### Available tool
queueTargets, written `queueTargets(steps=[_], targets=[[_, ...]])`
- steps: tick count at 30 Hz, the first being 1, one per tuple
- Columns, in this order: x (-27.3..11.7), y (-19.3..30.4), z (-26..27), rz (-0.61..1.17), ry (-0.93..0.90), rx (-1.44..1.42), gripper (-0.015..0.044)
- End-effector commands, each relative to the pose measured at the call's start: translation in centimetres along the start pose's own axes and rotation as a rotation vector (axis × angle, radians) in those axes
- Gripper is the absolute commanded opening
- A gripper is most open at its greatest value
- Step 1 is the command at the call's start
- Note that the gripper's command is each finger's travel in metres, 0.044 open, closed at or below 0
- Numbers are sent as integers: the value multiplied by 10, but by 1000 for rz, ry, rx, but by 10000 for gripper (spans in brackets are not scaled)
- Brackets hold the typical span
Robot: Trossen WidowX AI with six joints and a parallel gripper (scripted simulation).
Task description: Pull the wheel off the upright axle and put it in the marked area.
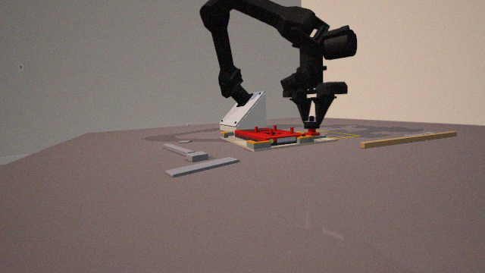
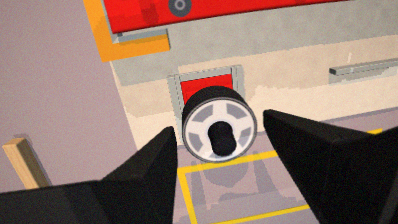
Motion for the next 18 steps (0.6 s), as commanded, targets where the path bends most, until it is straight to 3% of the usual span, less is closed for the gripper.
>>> queueTargets(steps=[1, 8, 14, 18], targets=[[0, 0, 0, -1, 3, 0, 201], [0, 0, 0, -1, 3, 0, 155], [-1, 0, 0, -1, 3, 0, 0], [-2, 0, 0, -1, 2, 0, 0]])
Point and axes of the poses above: the point midway between the two fingers, 35 mm back from their tips, its own x axis out along the fingers, its own z axis across the jaws, y = z × x, the point moved 7 cm from there along -x, back along the fingers, and after that the axes turned 8 degrees about x, right-handed, at the moved point
